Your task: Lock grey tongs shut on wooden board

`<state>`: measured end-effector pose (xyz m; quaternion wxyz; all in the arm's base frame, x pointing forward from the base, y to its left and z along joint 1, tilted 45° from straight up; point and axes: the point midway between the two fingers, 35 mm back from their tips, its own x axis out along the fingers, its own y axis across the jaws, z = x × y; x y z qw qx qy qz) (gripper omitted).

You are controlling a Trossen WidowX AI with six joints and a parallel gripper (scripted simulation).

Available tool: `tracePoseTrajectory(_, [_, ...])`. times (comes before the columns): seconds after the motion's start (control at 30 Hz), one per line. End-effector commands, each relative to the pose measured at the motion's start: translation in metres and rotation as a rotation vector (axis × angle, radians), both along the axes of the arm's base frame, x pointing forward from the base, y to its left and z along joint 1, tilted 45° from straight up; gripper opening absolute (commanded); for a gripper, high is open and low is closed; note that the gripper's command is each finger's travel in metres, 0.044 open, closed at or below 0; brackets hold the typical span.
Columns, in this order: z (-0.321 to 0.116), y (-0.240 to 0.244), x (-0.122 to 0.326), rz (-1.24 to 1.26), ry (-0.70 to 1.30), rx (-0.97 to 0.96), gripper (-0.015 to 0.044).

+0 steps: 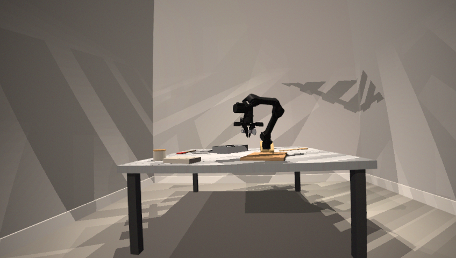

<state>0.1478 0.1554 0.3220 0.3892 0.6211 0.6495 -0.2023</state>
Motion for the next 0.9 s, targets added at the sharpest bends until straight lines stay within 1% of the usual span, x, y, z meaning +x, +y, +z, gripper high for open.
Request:
tracePoseTrajectory(0.0, [0.006,0.002,-0.018,-0.030,0.023,0.013,-0.0150])
tracePoseTrajectory(0.3, [0.021,0.001,-0.064,-0.088,0.092,0.069,-0.0150])
tracePoseTrajectory(0.6, [0.032,-0.011,-0.107,-0.144,0.188,0.135,-0.0150])
tracePoseTrajectory(0.87, [0.033,-0.012,-0.110,-0.148,0.196,0.141,-0.0150])
